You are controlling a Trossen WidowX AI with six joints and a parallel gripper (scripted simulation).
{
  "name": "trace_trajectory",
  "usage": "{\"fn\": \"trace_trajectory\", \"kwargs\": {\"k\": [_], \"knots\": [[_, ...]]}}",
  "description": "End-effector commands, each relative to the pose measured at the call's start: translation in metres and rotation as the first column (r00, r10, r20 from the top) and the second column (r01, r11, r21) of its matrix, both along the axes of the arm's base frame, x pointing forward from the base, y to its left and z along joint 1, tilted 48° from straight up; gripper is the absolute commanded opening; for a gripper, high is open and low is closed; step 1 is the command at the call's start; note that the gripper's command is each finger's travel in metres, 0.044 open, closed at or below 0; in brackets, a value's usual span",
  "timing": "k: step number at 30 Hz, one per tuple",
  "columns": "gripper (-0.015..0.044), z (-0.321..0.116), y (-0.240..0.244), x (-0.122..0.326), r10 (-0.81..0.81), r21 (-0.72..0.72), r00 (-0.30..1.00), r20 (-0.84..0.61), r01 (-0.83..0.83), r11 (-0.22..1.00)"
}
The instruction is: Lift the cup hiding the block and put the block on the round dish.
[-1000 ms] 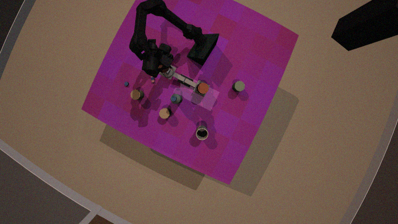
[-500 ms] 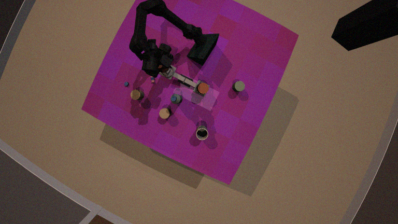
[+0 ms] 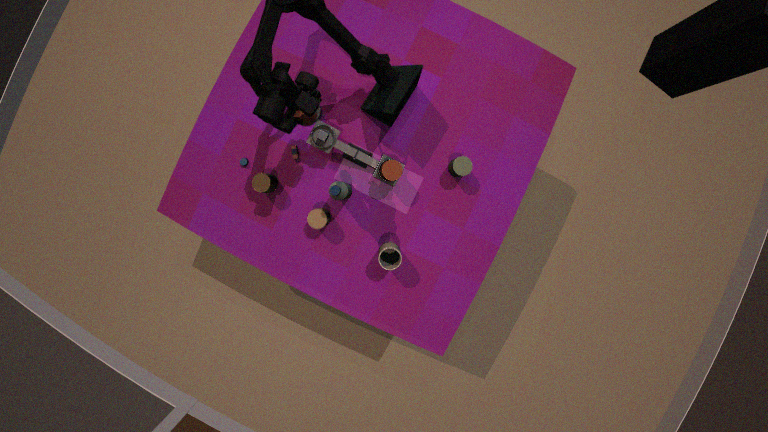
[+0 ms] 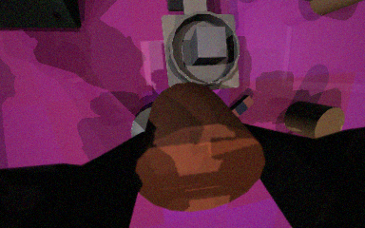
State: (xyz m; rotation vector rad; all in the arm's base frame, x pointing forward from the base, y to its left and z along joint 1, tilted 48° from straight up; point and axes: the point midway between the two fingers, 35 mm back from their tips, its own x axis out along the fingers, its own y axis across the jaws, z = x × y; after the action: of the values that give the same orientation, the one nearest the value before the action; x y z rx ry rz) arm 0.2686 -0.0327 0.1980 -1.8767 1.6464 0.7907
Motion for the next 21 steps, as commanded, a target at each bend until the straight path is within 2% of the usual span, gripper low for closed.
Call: {"fn": "trace_trajectory", "kwargs": {"k": [1,21], "knots": [[0.0000,0.008,-0.020,-0.012,-0.007,-0.003,1.000,-0.002,0.007,1.000],[0.0000,0.032,-0.094,-0.089,-0.063,-0.038,0.998,-0.014,0.063,0.997]]}}
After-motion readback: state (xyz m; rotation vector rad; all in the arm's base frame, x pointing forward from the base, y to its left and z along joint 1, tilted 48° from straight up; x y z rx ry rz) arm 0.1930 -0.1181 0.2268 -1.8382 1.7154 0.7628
